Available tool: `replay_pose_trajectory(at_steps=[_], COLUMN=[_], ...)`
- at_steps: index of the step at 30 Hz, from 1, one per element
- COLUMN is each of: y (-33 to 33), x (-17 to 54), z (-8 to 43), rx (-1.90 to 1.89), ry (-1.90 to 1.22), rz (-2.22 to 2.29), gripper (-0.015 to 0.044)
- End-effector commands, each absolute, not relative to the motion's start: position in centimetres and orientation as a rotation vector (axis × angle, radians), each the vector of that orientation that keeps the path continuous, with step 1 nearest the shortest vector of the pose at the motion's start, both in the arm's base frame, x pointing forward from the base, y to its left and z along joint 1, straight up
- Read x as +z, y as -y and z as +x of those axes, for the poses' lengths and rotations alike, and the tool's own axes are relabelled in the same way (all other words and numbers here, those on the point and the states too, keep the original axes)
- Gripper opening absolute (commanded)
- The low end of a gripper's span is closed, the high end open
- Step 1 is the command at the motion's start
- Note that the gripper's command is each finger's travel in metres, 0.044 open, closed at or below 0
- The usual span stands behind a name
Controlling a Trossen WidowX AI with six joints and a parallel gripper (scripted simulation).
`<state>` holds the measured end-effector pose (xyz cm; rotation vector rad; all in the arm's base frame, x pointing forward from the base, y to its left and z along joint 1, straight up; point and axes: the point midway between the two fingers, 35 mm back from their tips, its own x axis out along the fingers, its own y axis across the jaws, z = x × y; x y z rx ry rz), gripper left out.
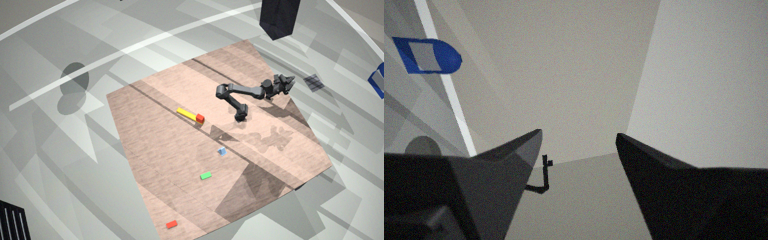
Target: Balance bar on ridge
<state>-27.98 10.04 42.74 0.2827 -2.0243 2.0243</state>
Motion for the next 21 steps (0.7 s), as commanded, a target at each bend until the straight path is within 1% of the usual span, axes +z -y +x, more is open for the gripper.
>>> replay_pose_trajectory(at_steps=[1,12,21], y=[-12.7,-18.6,-23.1], x=[42.4,41.2,40.1], z=[-27.8,-26.3,-23.9], rx=[2.058,2.117,2.137], ry=[1.949,1.745,1.542], rz=[0.167,-0.077,-0.247], gripper=[0.0315,0.0315,0.0315])
